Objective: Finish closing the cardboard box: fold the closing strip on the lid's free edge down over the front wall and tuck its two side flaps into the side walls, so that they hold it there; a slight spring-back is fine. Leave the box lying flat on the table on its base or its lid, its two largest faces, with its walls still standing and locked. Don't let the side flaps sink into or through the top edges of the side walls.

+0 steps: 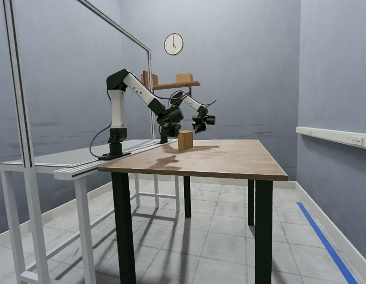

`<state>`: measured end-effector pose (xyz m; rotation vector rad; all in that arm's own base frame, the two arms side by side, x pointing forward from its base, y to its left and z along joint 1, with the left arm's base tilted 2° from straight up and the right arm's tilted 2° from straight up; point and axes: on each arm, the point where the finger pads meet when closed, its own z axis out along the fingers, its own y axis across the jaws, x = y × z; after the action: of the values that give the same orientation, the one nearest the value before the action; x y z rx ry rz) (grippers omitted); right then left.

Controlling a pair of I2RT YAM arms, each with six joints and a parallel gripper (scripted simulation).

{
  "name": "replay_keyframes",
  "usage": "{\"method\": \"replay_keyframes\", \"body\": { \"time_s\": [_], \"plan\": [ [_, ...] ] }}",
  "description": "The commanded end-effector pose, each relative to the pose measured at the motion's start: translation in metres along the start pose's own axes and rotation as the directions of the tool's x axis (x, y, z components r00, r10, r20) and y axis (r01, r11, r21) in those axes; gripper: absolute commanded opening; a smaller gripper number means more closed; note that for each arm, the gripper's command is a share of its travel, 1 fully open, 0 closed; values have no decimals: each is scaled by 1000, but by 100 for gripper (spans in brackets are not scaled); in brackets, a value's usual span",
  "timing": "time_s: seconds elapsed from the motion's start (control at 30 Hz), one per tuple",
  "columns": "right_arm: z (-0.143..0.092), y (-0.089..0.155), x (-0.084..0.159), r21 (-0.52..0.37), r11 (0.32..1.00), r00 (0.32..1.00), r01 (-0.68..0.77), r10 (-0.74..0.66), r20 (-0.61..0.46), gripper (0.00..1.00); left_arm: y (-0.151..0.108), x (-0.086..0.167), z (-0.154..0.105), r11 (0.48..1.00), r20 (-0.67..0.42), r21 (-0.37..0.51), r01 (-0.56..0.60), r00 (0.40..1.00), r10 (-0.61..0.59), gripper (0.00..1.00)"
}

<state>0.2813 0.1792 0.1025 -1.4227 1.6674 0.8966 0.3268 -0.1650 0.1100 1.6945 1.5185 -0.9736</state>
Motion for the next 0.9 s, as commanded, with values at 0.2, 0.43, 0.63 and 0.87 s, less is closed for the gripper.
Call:
{"method": "replay_keyframes", "body": {
  "time_s": [0.2,0.43,0.63,0.87],
  "plan": [
    [8,-1,3,-29,996,997,-79,79,2,1,1,2,13,996,0,46,81,997,-81,1],
    [17,-7,-4,-50,995,996,-91,92,11,1,4,0,21,991,2,68,119,993,-119,1],
    [24,-9,-5,-69,990,992,-123,124,11,1,4,0,28,984,3,90,155,988,-156,1],
    [29,-10,-5,-87,984,988,-152,154,9,1,5,0,34,977,0,108,185,983,-186,1]
  ]
}}
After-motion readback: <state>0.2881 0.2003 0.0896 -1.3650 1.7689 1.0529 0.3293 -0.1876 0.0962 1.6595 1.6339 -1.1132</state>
